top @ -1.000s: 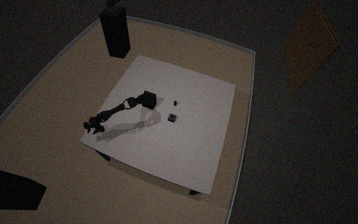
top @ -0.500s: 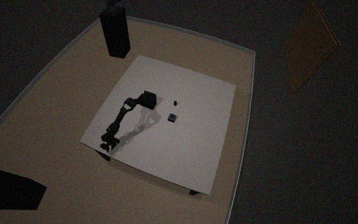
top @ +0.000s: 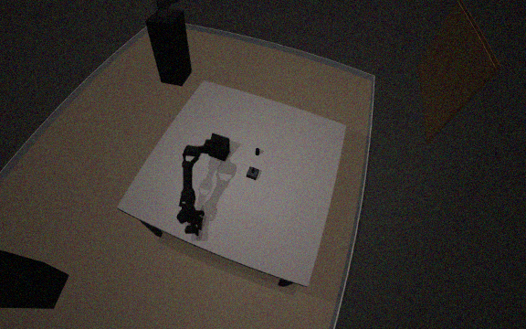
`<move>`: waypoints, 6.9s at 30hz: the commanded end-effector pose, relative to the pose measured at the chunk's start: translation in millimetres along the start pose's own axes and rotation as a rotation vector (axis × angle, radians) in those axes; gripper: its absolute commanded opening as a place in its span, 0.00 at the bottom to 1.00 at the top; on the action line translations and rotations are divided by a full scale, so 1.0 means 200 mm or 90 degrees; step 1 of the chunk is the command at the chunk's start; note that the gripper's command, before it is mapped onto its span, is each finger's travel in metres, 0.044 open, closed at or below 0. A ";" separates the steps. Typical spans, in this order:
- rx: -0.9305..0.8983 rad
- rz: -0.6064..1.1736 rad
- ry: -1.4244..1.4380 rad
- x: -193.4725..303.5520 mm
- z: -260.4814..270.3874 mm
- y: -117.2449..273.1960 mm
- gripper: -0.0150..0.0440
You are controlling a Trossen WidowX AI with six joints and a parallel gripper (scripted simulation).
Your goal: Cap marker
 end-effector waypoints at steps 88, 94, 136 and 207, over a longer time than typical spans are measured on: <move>0.044 0.992 2.411 1.48 -2.72 1.32 0.67; 0.044 0.991 2.411 1.46 -2.74 1.29 0.67; 0.028 1.006 2.404 1.46 -2.76 1.29 0.25; 0.051 0.987 2.416 1.51 -1.81 1.14 0.25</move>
Point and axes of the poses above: the point midway between the two fingers, 35 mm back from their tips, its own y axis back along the fingers, its own z axis across the jaws, x = y × z, the point moved 2 cm from there along y, back along the fingers, and after that the axes turned 7 degrees about -y, right-handed, at the moved point
